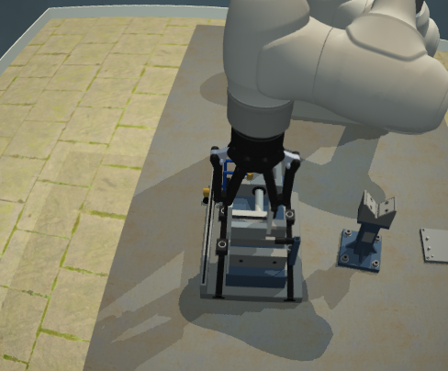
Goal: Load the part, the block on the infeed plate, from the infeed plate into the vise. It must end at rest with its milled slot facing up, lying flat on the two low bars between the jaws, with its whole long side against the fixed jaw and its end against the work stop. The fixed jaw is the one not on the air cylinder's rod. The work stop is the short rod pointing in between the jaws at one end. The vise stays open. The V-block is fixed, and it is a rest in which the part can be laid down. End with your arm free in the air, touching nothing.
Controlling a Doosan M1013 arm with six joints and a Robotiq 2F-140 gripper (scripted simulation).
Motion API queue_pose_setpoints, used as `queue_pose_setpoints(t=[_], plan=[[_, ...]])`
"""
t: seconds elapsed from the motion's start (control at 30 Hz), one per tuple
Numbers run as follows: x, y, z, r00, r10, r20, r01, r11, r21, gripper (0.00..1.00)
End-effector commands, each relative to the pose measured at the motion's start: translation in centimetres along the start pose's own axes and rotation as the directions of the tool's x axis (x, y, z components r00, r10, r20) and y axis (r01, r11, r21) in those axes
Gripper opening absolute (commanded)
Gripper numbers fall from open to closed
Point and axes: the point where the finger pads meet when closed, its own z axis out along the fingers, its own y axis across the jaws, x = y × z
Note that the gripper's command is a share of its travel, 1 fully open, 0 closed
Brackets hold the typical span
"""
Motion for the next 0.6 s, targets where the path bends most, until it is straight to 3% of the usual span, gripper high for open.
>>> queue_pose_setpoints(t=[0.0, 0.57], plan=[[0.03, 0.33, 0.54, 1.000, -0.007, -0.001, 0.007, 1.000, -0.003, 0.00], [0.02, 0.33, 1.36, 1.000, -0.007, -0.001, 0.007, 1.000, -0.003, 0.00]])
